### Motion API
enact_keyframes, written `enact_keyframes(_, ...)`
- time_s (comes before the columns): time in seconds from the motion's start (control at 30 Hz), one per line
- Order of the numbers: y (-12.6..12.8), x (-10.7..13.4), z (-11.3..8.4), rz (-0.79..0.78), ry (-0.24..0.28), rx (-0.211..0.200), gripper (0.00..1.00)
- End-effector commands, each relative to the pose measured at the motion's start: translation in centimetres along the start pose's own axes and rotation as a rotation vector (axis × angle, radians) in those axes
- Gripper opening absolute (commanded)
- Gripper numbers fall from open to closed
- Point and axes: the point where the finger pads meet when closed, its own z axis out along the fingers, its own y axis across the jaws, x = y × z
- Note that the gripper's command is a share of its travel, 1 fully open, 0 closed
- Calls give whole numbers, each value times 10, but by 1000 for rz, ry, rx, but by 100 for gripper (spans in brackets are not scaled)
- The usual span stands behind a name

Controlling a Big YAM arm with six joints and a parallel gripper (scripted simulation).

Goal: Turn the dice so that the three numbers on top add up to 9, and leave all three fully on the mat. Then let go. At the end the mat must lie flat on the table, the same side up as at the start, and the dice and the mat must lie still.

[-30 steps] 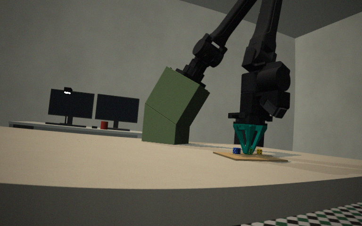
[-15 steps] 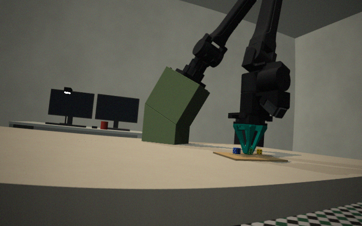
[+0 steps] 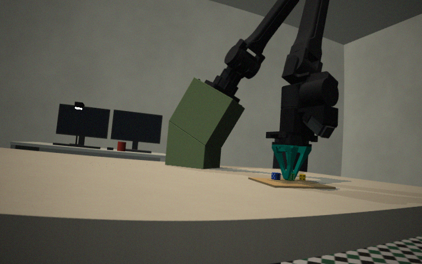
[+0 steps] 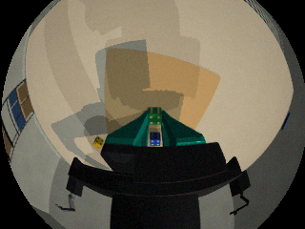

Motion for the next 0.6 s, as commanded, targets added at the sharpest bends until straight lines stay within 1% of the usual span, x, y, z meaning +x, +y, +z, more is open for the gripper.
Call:
enact_keyframes(0.0, -1, -11, -7, 11, -34, 2, 11)
enact_keyframes(0.57, -4, -11, -7, 19, -32, 4, 11)
